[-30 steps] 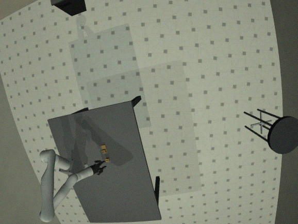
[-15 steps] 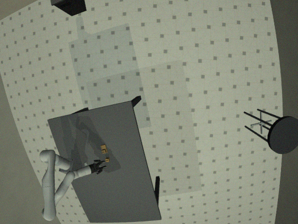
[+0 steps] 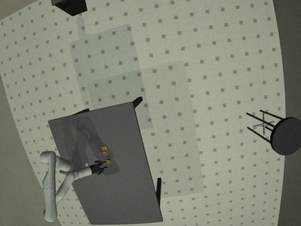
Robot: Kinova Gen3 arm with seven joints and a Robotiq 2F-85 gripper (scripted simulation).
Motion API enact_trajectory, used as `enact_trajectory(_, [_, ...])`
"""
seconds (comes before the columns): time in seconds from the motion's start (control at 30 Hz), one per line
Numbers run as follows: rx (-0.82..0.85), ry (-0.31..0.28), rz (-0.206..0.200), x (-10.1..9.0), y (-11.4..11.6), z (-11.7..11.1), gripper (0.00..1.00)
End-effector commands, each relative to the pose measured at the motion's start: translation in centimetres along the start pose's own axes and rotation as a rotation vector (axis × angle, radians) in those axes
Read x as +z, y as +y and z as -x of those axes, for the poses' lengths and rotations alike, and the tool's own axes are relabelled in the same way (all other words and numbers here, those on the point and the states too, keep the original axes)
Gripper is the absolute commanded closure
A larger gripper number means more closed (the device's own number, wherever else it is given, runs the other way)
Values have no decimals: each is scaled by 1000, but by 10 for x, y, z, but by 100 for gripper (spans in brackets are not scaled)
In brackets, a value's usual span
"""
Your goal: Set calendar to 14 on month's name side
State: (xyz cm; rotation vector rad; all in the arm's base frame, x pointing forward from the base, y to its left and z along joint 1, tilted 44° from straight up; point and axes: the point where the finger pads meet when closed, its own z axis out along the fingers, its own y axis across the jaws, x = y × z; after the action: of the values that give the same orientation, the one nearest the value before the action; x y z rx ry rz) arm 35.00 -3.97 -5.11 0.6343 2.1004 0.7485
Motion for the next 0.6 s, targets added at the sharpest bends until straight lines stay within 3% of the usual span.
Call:
enact_trajectory(0.0, [0,-1,0,0,0,0,52])
enact_trajectory(0.57, [0,-1,0,3,0,-3,52])
